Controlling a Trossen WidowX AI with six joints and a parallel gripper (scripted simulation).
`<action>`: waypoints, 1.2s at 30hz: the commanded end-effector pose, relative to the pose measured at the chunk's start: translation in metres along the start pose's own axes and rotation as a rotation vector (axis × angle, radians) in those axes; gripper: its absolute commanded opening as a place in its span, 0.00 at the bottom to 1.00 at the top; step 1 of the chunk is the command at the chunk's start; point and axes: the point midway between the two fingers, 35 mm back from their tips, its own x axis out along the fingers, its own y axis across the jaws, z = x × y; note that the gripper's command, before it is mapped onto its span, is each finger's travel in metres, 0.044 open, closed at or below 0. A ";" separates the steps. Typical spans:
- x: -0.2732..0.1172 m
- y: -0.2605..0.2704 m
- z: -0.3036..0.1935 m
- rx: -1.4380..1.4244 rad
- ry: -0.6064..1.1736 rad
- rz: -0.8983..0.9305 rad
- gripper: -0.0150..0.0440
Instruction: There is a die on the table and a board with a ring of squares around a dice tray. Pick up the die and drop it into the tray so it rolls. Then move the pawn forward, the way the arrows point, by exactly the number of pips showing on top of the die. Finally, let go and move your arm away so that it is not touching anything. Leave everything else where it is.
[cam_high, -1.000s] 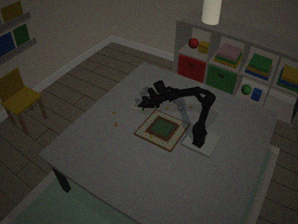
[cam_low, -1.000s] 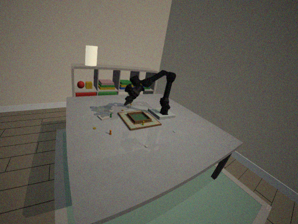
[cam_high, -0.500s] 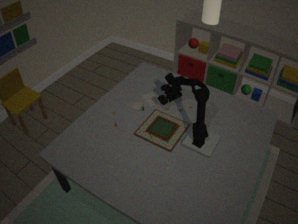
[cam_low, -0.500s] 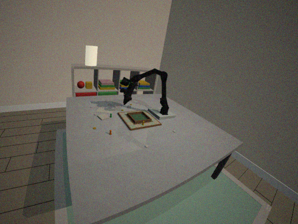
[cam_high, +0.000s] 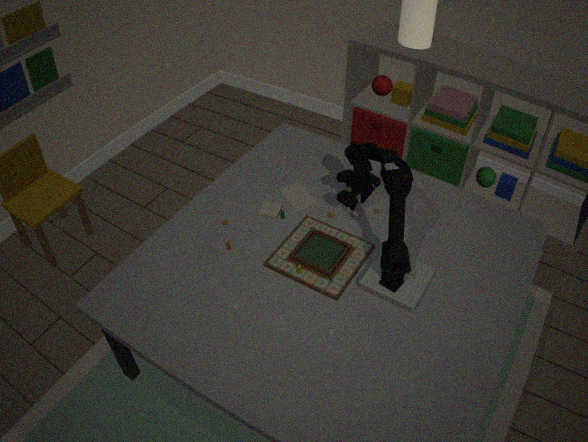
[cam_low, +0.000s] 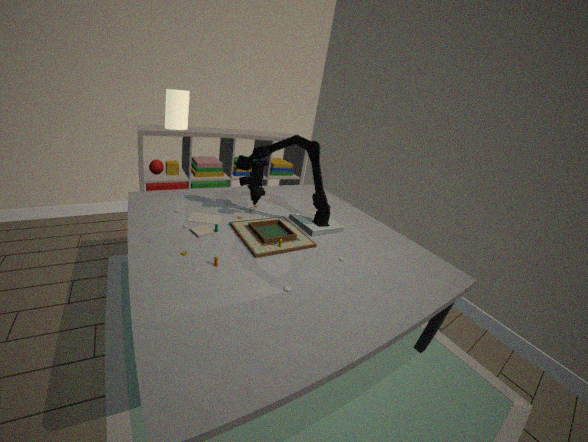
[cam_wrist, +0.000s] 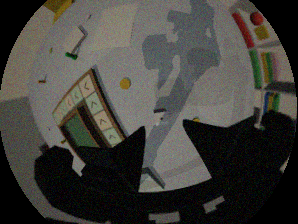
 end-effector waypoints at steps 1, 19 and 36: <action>0.006 -0.001 -0.002 -0.009 0.015 0.000 0.72; 0.035 -0.001 -0.002 -0.009 0.015 0.000 0.72; 0.048 -0.001 -0.003 -0.009 0.015 0.000 0.41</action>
